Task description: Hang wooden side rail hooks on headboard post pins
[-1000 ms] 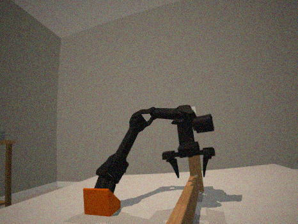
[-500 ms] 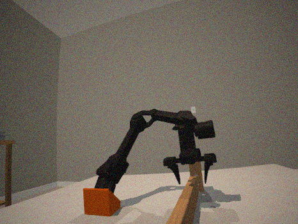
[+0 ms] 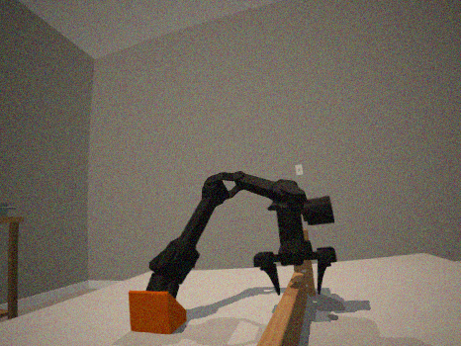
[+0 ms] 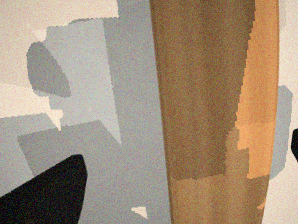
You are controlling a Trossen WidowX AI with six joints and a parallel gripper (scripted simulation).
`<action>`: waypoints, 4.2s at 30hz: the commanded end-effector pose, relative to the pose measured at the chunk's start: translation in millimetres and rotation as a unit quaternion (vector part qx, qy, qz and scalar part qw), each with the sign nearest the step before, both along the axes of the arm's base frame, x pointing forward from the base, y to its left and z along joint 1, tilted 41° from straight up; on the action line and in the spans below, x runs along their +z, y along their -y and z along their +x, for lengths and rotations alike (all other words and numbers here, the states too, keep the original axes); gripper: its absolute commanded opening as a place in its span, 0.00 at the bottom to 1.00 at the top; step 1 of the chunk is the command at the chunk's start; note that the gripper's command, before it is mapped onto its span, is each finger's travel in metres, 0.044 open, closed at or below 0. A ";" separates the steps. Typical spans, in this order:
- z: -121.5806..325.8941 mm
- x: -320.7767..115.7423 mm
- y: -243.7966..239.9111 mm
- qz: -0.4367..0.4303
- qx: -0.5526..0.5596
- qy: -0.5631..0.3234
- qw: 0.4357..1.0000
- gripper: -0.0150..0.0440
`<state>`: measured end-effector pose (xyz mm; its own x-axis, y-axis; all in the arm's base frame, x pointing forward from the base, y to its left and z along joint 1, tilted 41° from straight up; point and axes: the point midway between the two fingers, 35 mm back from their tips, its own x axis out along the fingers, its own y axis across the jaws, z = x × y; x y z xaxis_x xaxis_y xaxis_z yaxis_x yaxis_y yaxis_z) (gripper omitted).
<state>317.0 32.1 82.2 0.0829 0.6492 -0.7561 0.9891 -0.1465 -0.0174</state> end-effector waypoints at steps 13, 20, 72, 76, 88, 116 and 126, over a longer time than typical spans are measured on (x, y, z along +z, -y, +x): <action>-2.0 -13.9 -12.5 0.004 -0.002 -0.005 1.000 0.87; -2.0 -13.9 -12.5 0.004 -0.002 -0.005 1.000 0.56; 15.0 -12.6 -10.6 -0.001 0.041 0.033 0.999 0.25; 16.7 -12.5 -10.4 -0.001 0.041 0.033 0.999 0.25; 21.8 -12.2 -10.1 -0.001 0.041 0.033 0.999 0.25; 17.3 -11.7 -8.4 -0.001 0.041 0.033 0.999 0.25; 17.2 -10.4 -7.3 -0.001 0.041 0.033 0.999 0.25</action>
